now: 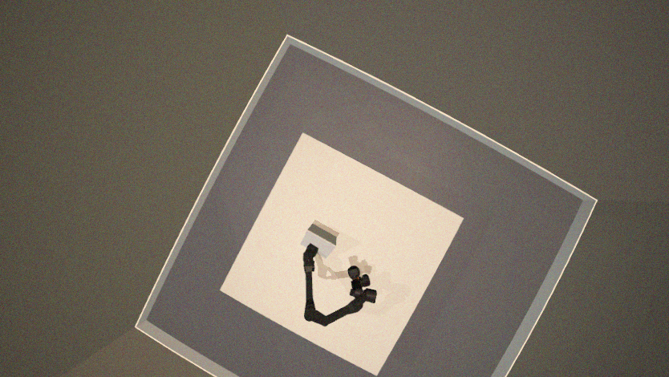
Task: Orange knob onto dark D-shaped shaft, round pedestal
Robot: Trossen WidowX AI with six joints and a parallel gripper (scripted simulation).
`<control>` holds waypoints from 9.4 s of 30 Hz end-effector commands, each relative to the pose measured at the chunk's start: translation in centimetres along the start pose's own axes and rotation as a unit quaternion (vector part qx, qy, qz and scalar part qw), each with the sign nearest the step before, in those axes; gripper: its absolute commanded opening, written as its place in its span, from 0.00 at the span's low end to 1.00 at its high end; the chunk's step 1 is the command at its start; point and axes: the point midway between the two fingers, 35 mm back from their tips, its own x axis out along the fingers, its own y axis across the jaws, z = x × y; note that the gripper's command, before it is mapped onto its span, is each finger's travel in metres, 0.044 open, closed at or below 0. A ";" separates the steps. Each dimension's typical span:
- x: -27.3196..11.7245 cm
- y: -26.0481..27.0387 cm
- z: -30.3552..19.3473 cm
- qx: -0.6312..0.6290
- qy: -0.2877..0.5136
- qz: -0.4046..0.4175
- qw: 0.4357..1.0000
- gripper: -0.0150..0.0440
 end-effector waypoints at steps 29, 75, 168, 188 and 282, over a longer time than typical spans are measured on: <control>-0.2 -0.1 0.2 -0.122 -0.001 -0.001 0.992 0.25; 0.2 0.0 0.0 -0.226 -0.001 -0.002 0.974 0.25; -0.2 -0.1 0.1 -0.462 -0.001 -0.002 0.887 0.25; 0.3 -0.1 0.1 -0.516 -0.001 -0.002 0.857 0.25; -0.2 -0.1 0.3 -0.752 0.000 -0.002 0.659 0.25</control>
